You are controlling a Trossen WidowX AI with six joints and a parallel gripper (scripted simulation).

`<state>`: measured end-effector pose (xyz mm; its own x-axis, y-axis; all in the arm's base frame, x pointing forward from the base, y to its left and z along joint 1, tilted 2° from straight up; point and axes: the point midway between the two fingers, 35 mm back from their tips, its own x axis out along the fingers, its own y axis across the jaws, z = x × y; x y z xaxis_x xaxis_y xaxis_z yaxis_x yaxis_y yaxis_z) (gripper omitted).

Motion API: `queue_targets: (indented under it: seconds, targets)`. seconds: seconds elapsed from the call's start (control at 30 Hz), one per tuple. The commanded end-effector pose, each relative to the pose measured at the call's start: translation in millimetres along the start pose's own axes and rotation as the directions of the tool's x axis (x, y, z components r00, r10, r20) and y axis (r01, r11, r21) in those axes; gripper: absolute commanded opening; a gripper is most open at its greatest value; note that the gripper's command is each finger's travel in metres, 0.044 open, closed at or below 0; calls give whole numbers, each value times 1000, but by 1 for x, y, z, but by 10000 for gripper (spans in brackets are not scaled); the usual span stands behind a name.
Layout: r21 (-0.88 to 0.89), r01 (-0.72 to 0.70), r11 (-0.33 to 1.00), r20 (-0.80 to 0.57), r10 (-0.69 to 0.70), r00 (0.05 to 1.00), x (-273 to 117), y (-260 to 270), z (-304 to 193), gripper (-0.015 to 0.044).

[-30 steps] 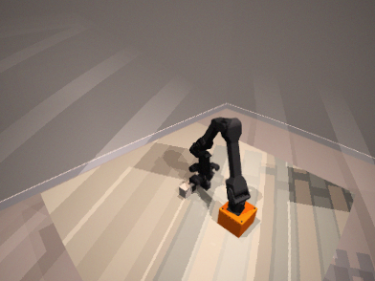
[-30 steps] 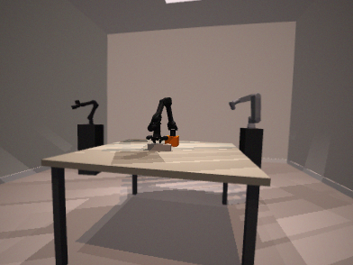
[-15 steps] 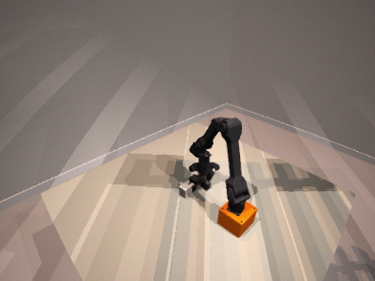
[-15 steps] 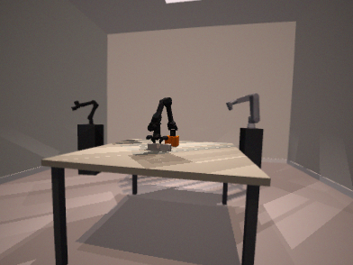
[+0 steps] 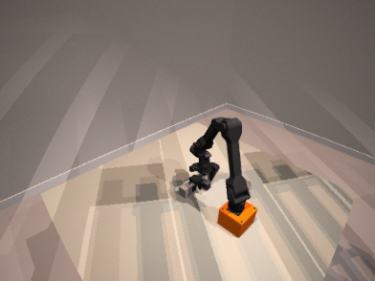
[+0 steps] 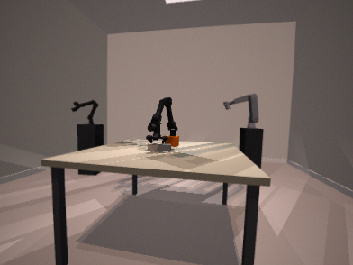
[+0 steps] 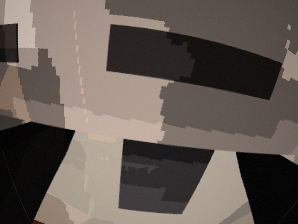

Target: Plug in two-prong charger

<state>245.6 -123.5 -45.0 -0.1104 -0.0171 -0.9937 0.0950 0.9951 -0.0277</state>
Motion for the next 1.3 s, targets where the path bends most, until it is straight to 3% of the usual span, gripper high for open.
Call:
queue_targets:
  seconds: [0.0,1.27]
  targets:
    - [-2,0,1000,7,0,1000,0,0,-1,440]
    - [-4,-1,1000,39,1,999,1,0,-12,440]
